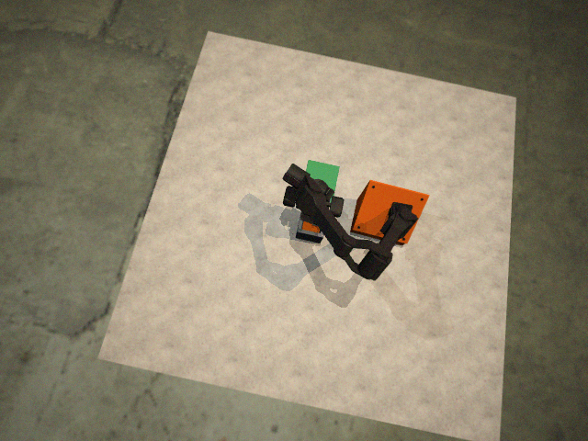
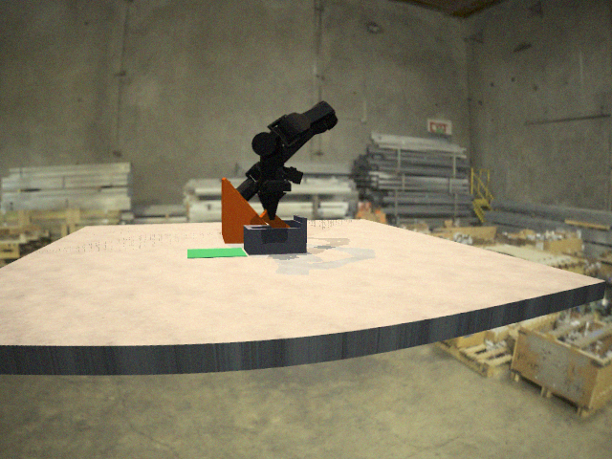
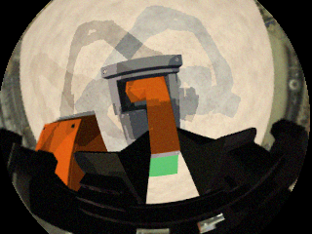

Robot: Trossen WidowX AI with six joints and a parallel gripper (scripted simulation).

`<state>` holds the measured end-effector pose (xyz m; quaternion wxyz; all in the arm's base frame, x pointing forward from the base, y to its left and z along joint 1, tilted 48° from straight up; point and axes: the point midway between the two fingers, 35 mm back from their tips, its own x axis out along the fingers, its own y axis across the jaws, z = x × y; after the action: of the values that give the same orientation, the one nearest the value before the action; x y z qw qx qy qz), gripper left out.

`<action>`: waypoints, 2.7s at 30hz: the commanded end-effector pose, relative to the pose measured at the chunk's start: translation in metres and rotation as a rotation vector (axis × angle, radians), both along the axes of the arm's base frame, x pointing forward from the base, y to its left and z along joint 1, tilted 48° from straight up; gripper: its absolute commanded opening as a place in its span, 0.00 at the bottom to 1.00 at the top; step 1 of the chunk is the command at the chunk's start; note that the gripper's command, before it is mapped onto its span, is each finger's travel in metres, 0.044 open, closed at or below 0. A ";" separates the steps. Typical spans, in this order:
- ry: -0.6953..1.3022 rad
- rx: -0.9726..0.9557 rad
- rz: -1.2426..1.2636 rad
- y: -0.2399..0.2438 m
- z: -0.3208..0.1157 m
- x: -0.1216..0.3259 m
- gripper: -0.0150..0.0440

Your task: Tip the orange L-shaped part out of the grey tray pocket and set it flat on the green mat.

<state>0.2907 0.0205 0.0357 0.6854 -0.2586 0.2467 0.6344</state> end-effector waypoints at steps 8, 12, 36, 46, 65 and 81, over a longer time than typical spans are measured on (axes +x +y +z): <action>-0.004 -0.004 0.005 -0.013 0.012 -0.001 0.25; -0.003 -0.004 0.005 -0.017 0.016 -0.001 0.25; -0.002 -0.005 0.005 -0.046 0.042 -0.004 0.25; -0.002 -0.004 0.005 -0.051 0.046 -0.005 0.25; -0.002 -0.008 0.005 -0.098 -0.006 -0.011 0.25; -0.003 -0.012 0.005 -0.150 -0.063 -0.019 0.25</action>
<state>0.2723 -0.1214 -0.0164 0.6852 -0.2621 0.2493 0.6321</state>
